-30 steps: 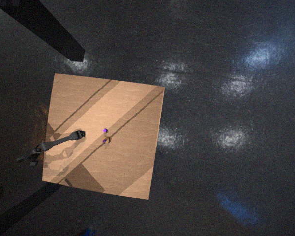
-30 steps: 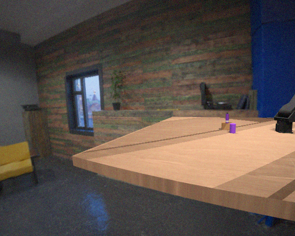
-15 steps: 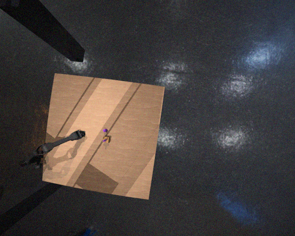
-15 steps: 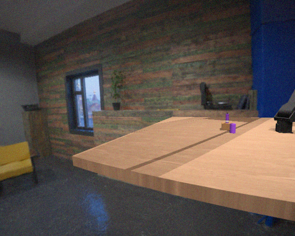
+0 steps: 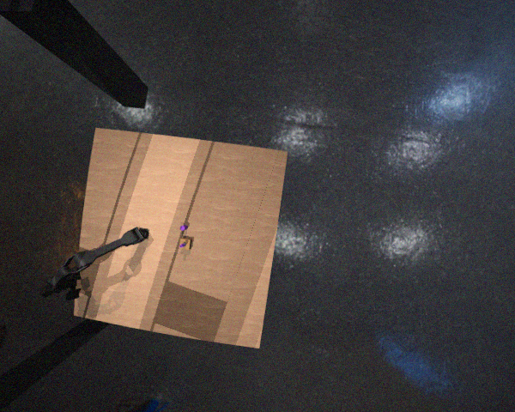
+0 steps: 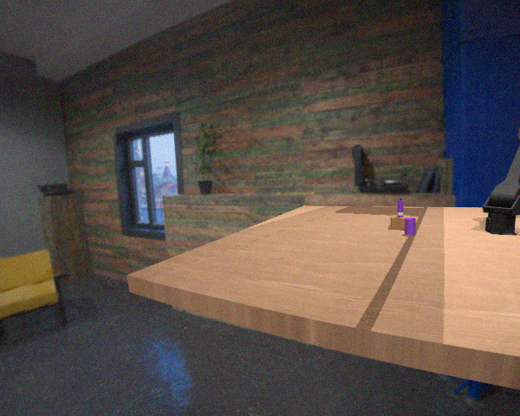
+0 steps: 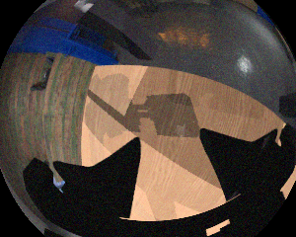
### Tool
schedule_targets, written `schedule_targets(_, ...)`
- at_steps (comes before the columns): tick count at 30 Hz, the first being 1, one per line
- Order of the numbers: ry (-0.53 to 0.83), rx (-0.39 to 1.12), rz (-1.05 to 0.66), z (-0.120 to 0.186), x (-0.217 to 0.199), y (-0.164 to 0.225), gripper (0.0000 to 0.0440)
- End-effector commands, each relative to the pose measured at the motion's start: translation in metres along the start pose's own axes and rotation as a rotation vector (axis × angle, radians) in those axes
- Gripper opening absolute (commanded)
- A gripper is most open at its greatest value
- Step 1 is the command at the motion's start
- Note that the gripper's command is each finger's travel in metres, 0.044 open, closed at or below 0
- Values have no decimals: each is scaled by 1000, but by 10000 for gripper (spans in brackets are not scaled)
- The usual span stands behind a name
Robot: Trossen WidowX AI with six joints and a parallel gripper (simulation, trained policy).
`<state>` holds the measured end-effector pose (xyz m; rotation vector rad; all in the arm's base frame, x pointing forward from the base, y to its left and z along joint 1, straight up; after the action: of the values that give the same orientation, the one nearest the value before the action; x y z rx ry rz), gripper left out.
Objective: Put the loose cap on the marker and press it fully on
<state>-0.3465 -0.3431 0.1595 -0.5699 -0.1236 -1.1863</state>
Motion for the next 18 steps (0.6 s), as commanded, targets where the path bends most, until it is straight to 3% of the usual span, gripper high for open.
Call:
schedule_targets(1, 8, 6, 25, 2, 8, 8, 299)
schedule_targets(18, 25, 52, 108, 4, 41, 46, 299)
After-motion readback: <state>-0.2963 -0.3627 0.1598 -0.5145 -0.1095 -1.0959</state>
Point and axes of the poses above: the point midway between the two fingers, 35 mm back from their tips, its own z axis back along the fingers, its own x axis across the jaws, y = z × x, the point moved 6 cm from there along z, back along the fingers, and after that the axes turned 2 degrees about -z, right-handed, at the moved point
